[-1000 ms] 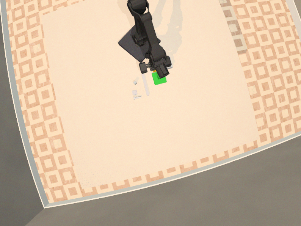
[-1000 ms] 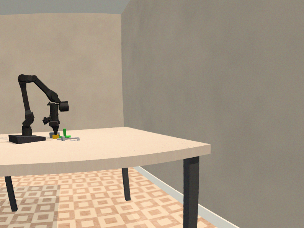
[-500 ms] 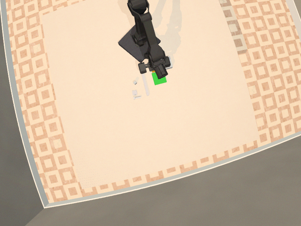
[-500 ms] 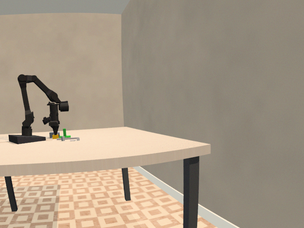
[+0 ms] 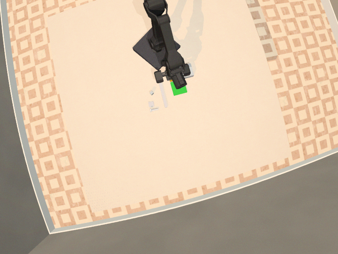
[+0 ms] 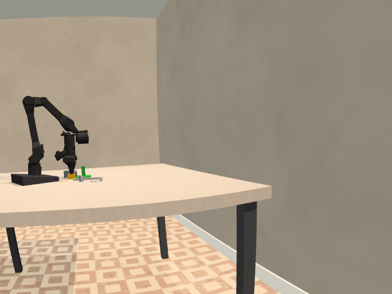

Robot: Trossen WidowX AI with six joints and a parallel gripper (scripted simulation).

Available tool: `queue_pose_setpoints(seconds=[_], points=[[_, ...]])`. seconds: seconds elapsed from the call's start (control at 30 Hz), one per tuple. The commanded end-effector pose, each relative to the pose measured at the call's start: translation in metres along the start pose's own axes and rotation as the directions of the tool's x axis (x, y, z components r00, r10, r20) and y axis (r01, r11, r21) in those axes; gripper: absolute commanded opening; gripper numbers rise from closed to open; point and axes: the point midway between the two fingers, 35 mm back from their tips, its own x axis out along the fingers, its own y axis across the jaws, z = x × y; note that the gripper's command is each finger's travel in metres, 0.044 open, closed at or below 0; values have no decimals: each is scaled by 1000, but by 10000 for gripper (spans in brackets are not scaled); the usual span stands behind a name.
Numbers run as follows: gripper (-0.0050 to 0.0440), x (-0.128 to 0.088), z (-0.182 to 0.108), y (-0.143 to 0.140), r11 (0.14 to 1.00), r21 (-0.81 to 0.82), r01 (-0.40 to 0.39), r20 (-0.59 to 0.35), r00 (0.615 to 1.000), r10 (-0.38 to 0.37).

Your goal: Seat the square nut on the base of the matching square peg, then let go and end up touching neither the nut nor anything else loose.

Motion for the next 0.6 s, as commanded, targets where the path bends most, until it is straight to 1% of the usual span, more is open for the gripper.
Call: queue_pose_setpoints(seconds=[0.0,0.43,0.47,0.5,0.53,0.57], points=[[0,0,0,1,1000,-2,3,0,1000,-3],[0,0,0,6,1000,-2,3,0,1000,-3],[0,-3,0,5,1000,-1,1,0,1000,-1],[0,-11,-1,5,1000,-1,1,0,1000,-1],[0,-24,-1,5,1000,-2,2,0,1000,-2],[0,-24,-1,5,1000,-2,2,0,1000,-2]])
